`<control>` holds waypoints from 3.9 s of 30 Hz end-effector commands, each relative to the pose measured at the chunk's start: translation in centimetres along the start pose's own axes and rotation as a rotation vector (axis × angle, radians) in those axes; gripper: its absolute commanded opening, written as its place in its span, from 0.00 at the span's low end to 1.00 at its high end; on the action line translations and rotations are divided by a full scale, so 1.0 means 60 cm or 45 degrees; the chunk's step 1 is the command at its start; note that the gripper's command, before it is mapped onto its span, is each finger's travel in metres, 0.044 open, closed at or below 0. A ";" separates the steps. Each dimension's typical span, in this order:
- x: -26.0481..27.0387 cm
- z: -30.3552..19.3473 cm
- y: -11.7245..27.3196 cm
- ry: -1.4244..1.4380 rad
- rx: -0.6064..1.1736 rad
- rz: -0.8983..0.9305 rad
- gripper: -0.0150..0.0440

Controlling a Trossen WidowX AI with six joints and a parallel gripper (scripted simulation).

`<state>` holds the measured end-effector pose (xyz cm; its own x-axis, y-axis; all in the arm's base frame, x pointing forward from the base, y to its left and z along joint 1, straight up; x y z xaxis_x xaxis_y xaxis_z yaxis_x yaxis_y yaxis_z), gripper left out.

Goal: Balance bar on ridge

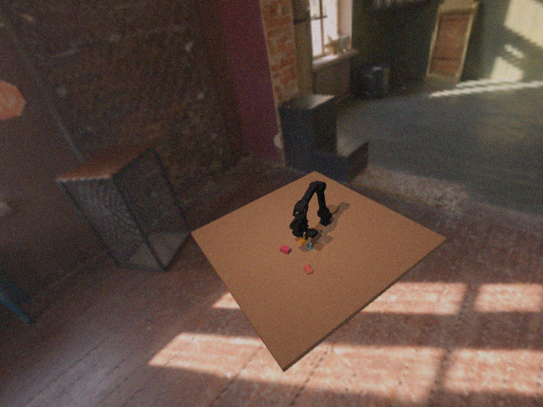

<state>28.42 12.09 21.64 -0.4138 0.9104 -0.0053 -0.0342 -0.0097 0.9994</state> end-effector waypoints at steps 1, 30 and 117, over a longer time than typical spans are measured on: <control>0.021 -0.001 0.000 0.019 0.005 0.007 0.25; 0.023 -0.001 -0.070 0.019 0.005 0.008 0.25; 0.023 -0.002 -0.080 0.019 0.005 0.008 0.25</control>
<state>27.96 13.30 16.95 -0.4305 0.9026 -0.0056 -0.0312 -0.0086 0.9995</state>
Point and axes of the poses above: the point midway between the two fingers, 35 mm back from their tips, its own y axis back along the fingers, its own x axis across the jaws, z = x × y, the point moved 7 cm from there along y, back along the fingers, and after that the axes turned 8 degrees about y, right-handed, at the moved point
